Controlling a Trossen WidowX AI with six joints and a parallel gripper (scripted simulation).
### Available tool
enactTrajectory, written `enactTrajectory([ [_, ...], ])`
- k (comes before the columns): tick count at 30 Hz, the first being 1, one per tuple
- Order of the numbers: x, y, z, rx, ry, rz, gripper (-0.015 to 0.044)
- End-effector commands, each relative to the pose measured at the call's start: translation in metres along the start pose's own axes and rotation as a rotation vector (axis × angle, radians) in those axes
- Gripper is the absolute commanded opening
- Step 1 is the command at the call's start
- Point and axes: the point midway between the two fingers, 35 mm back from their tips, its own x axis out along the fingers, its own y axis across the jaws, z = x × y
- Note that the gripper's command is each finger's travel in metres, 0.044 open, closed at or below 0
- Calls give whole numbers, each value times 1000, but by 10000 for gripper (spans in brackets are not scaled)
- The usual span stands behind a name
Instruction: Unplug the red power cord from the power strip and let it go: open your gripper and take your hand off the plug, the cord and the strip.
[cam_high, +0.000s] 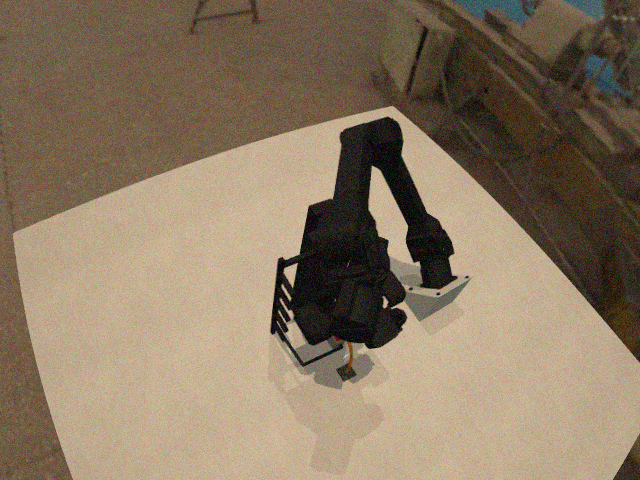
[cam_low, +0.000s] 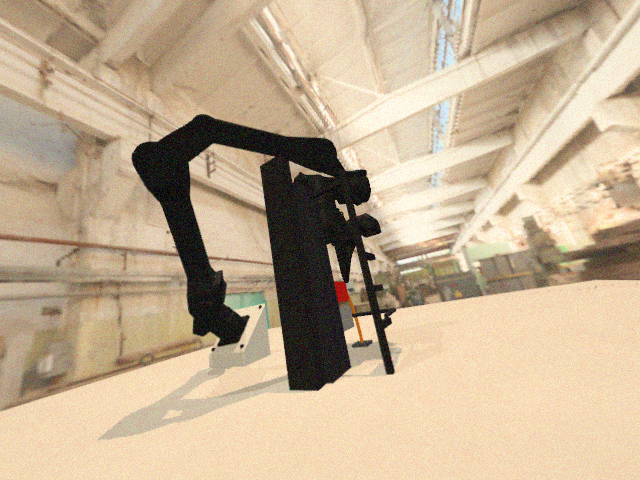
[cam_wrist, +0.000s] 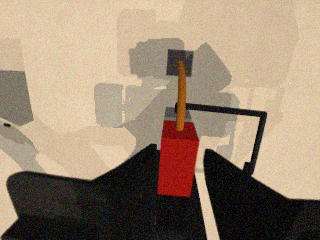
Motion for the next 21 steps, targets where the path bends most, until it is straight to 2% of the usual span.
enactTrajectory([
  [1, 7, 1, -1, -8, 7, 1, 160],
  [6, 8, 1, -1, -8, 7, 1, 160],
  [10, 5, 0, 0, -1, 1, 2, 55],
  [18, 5, 0, 0, -1, 1, 2, 2],
  [21, 5, 0, 1, -1, 1, 2, 0],
])
